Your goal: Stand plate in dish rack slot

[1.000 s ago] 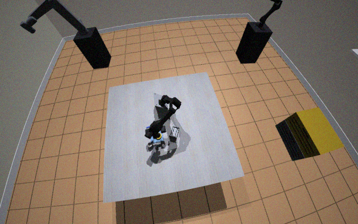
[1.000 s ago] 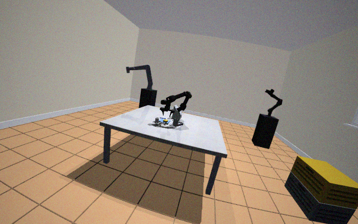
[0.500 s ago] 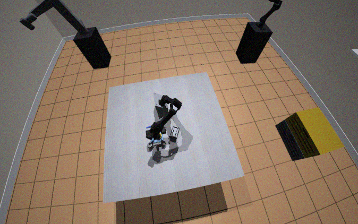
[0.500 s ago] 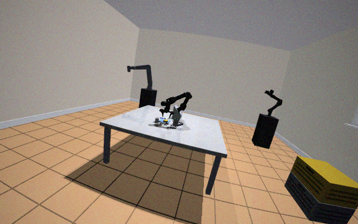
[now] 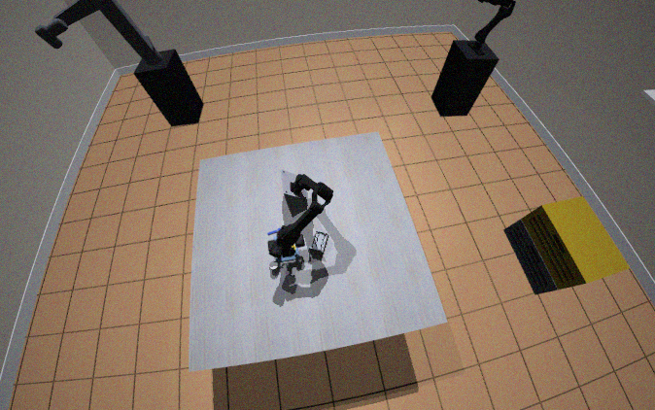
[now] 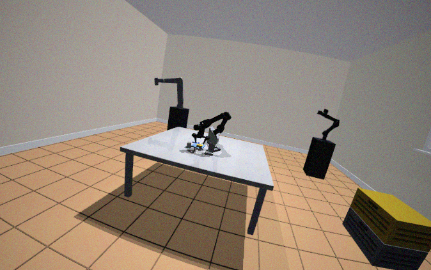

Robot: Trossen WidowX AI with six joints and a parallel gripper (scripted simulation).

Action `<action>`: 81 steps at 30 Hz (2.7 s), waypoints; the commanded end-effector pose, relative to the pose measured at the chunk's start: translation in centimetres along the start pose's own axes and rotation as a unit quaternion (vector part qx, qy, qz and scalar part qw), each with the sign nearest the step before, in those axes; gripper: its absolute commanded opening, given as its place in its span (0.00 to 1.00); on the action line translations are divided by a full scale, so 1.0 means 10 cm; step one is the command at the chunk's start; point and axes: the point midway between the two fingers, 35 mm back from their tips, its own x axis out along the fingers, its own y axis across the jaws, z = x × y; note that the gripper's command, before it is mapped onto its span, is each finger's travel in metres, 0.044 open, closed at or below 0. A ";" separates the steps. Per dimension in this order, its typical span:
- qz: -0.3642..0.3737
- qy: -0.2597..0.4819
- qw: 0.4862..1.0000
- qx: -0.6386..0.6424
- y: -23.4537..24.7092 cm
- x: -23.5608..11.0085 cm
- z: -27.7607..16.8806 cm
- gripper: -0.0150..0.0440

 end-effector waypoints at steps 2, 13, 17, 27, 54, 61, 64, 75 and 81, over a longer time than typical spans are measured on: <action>0.005 0.005 1.000 0.004 0.02 0.11 -0.03 0.93; 0.006 0.005 1.000 0.004 0.03 0.23 -0.03 0.91; 0.006 0.005 1.000 0.004 0.03 0.23 -0.03 0.89; 0.006 0.005 1.000 0.004 0.03 0.23 -0.03 0.79; -0.002 0.004 1.000 0.005 -0.08 -0.93 0.12 0.25; -0.001 0.003 1.000 0.006 -0.08 -1.26 0.13 0.25; 0.000 0.004 1.000 0.005 -0.09 -1.38 0.13 0.25; 0.001 0.006 0.997 0.083 0.11 -1.54 0.11 0.25; 0.000 0.006 0.983 0.186 0.36 -1.58 0.07 0.25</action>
